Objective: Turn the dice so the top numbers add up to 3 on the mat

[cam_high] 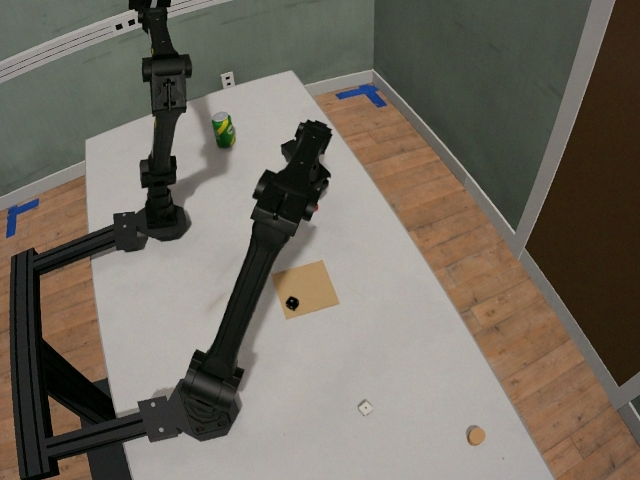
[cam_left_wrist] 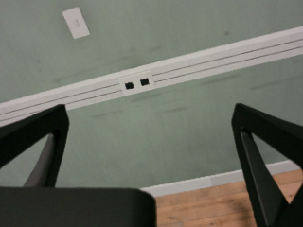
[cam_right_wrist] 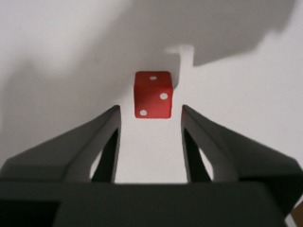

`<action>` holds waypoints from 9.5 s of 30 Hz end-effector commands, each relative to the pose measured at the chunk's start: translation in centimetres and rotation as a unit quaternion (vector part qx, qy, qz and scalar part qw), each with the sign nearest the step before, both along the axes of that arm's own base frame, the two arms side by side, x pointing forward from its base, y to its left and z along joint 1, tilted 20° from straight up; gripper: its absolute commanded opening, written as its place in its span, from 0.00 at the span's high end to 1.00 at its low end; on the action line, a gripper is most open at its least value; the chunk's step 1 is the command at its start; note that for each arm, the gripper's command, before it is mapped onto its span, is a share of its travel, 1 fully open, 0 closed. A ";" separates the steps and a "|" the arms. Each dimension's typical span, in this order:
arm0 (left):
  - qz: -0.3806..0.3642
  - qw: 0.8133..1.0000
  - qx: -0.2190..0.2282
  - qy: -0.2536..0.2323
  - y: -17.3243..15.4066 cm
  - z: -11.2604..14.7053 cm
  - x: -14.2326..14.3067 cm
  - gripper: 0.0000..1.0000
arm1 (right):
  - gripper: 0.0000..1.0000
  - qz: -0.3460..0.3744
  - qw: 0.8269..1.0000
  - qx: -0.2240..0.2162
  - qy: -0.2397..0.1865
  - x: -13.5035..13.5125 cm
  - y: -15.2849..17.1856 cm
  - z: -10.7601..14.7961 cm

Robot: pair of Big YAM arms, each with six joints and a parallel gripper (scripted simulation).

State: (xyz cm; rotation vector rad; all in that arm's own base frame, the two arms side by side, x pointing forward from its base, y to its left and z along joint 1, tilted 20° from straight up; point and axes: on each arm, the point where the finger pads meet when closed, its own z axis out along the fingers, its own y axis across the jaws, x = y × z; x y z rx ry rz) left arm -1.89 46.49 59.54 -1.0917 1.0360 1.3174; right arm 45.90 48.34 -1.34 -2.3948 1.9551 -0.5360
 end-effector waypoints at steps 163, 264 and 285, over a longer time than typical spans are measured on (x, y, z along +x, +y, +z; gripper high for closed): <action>0.010 1.000 0.002 0.007 -0.6 0.3 -0.6 0.00 | 0.80 0.003 0.999 0.033 -0.026 1.1 2.3 3.2; 0.010 1.000 0.002 0.007 -0.6 0.3 -0.6 0.00 | 0.80 -0.227 0.777 0.551 -0.203 0.1 1.1 4.4; 0.010 1.000 0.002 0.007 -0.6 0.3 -0.6 0.00 | 0.80 -0.209 0.758 0.580 -0.211 0.6 1.0 3.7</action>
